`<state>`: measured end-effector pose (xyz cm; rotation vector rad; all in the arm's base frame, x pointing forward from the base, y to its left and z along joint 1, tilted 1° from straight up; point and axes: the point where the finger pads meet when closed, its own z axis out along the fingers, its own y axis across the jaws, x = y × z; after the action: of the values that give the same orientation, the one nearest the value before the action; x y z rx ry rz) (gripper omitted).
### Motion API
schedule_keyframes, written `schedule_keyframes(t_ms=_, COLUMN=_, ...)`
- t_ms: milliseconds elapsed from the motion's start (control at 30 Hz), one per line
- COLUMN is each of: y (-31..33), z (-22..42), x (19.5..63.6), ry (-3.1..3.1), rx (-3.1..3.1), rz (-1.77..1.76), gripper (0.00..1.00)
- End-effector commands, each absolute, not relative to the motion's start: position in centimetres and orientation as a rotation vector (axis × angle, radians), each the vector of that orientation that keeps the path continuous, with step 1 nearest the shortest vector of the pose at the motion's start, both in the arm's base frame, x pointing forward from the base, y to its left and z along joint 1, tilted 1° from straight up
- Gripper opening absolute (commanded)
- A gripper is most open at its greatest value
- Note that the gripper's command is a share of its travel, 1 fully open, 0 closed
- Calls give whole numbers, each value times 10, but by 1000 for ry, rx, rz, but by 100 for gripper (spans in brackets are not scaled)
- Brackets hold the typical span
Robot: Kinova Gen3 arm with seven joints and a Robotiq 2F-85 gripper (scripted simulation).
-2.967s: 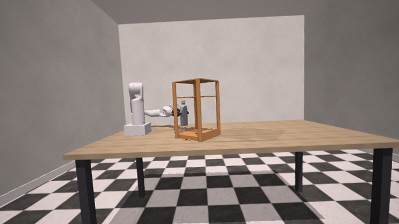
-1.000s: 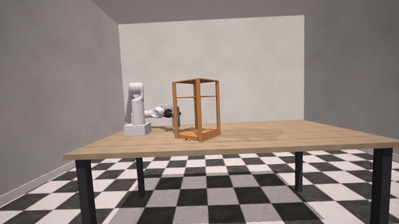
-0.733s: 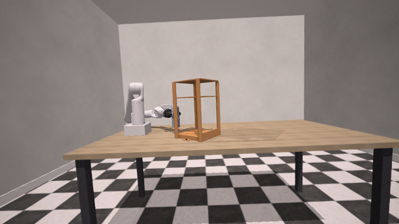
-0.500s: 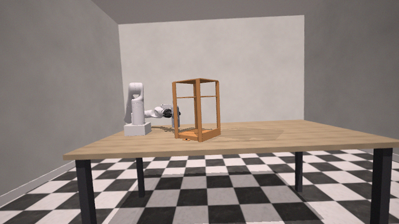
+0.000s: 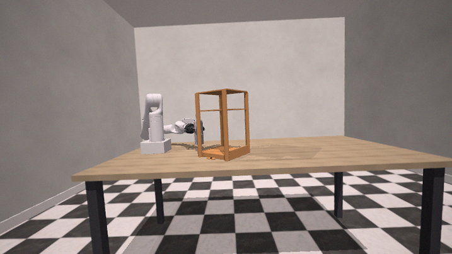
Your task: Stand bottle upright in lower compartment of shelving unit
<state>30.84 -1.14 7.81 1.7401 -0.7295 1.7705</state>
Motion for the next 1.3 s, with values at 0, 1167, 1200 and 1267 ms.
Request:
schedule_keyframes(t_ms=0, y=-12, z=79, x=308, ry=-730, rx=1739, rz=1771, gripper=0)
schedule_keyframes(t_ms=1167, y=-34, z=79, x=346, ry=-730, rx=1739, rz=1771, gripper=0)
schedule_keyframes(t_ms=1200, y=-34, z=79, x=346, ry=-730, rx=1739, rz=1771, gripper=0)
schedule_keyframes(t_ms=1267, y=-36, z=79, x=351, ry=-730, rx=1739, rz=1771, gripper=0)
